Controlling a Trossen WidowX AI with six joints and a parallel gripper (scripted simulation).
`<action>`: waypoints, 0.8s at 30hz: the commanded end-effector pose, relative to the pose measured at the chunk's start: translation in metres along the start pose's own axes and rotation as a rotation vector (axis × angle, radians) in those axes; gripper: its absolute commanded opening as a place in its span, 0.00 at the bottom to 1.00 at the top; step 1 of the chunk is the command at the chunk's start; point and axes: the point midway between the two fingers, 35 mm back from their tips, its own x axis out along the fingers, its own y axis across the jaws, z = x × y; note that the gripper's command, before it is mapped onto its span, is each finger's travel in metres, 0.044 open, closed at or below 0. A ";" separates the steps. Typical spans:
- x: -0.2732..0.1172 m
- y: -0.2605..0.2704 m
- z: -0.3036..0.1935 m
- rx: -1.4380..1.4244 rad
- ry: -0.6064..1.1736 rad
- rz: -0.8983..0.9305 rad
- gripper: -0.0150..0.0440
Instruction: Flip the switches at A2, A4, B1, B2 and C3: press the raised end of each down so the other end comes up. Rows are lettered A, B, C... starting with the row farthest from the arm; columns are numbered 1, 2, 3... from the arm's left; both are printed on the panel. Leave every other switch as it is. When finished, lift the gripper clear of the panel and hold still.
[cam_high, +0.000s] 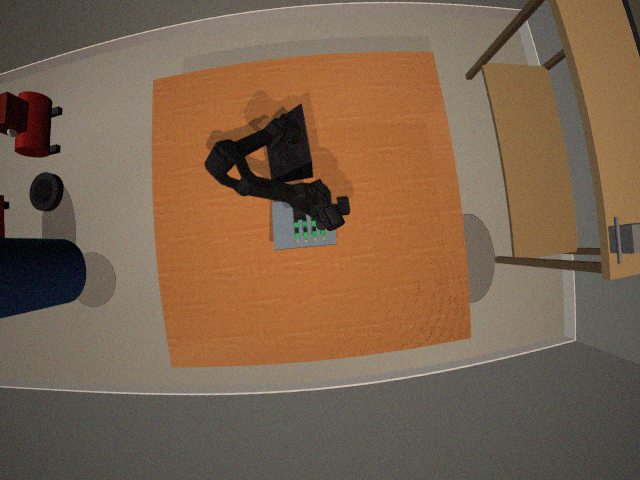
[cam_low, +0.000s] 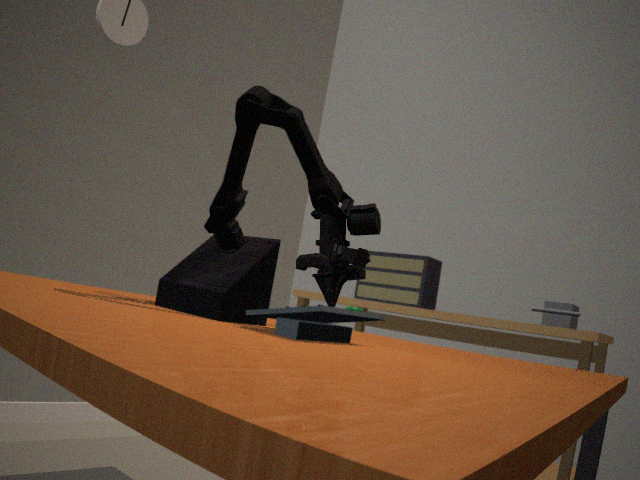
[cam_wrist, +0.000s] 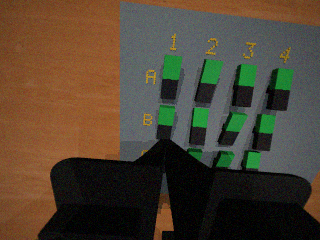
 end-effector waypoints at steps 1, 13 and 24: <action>-0.035 0.003 0.006 0.005 -0.008 0.012 0.25; -0.054 -0.031 0.005 0.004 0.000 0.006 0.25; -0.014 -0.031 0.004 0.004 -0.027 0.004 0.25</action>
